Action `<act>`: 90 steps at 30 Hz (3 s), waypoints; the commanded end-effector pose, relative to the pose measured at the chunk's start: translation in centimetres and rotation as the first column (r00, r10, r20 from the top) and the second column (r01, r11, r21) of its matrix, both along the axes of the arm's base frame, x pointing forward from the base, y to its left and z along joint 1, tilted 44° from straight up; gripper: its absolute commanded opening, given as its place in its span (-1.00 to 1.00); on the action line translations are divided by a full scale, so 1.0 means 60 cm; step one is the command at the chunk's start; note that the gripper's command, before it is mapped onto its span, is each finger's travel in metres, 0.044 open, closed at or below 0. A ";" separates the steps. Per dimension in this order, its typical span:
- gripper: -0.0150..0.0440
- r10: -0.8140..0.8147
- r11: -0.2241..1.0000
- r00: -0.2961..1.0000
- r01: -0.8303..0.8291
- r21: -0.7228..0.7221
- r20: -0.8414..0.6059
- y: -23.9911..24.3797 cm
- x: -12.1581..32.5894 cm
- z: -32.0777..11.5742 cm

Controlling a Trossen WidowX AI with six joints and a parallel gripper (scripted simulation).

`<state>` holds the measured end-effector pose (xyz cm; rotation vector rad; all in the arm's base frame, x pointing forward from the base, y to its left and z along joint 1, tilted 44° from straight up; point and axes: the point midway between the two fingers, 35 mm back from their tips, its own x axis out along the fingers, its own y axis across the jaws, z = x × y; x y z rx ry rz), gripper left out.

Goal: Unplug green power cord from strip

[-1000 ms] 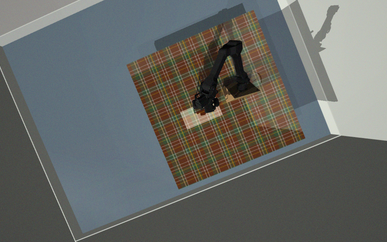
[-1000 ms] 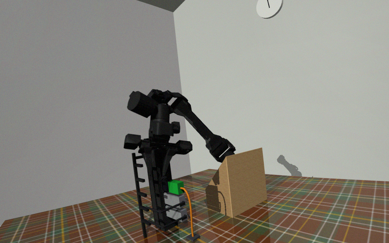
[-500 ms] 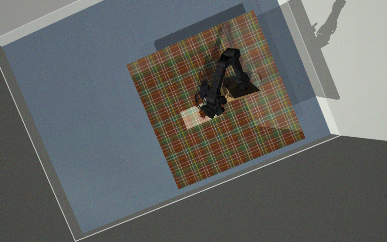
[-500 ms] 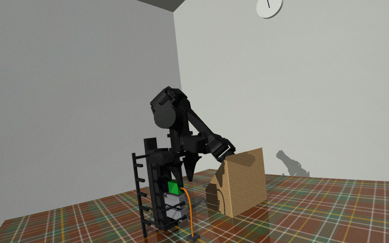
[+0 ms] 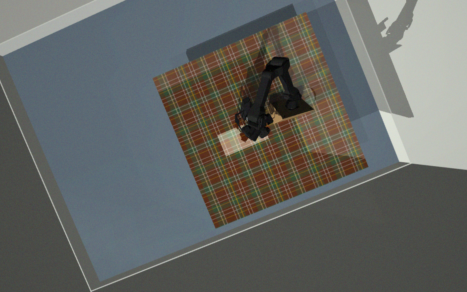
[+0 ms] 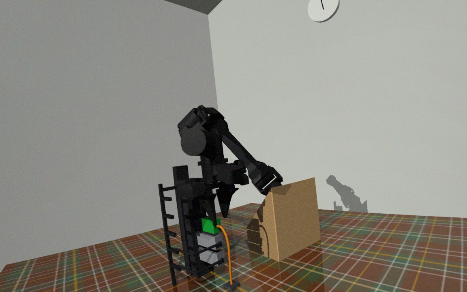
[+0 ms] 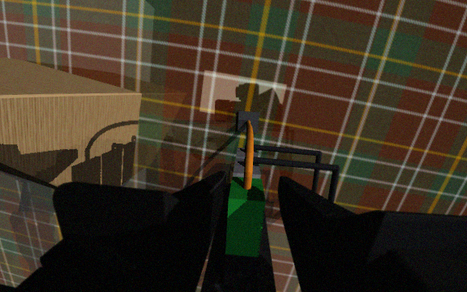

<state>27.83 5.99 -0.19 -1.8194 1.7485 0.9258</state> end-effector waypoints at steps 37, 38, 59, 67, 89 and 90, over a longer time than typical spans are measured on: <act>-0.35 -0.001 1.000 1.000 0.001 -0.003 -0.002 -0.045 0.004 0.018; -0.37 -0.001 1.000 1.000 0.001 -0.003 -0.002 -0.045 0.004 0.018; -0.49 0.001 1.000 1.000 -0.001 -0.001 -0.002 -0.017 0.001 -0.006; -0.49 0.002 1.000 1.000 -0.002 0.000 -0.003 0.000 -0.002 -0.020; 0.05 0.007 1.000 1.000 -0.007 -0.001 -0.004 0.013 -0.007 -0.027; 0.05 0.007 1.000 1.000 -0.007 -0.001 -0.004 0.013 -0.007 -0.027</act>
